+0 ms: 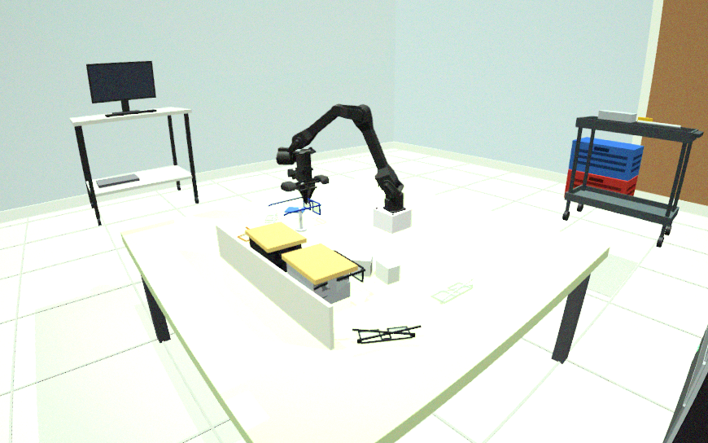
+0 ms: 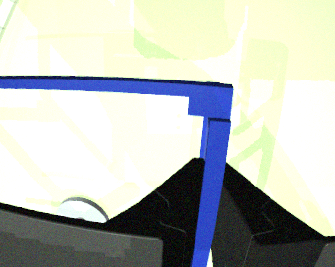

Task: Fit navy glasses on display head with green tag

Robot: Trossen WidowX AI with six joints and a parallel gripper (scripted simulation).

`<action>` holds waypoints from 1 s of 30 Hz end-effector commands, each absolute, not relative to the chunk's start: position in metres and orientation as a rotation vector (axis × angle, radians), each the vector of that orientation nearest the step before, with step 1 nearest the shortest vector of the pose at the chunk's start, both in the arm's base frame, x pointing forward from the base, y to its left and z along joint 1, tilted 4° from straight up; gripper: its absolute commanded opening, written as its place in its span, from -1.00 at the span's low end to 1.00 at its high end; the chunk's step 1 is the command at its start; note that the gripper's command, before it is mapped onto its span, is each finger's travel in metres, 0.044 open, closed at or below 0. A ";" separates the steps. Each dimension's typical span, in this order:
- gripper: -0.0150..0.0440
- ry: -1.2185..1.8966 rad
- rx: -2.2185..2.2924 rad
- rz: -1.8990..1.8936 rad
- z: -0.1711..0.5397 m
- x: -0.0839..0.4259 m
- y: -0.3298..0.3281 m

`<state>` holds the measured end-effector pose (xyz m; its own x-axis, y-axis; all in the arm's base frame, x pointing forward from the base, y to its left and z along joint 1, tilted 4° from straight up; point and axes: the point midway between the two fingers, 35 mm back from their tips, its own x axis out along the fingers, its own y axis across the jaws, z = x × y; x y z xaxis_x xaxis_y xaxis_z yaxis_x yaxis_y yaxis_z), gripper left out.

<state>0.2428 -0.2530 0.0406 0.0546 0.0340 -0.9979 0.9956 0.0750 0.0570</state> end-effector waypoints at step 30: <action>-0.49 1.145 1.125 -1.216 0.101 0.290 -0.176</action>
<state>0.2856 -0.1865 0.0975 0.0150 -0.0688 -0.9975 0.9991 0.0397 0.0123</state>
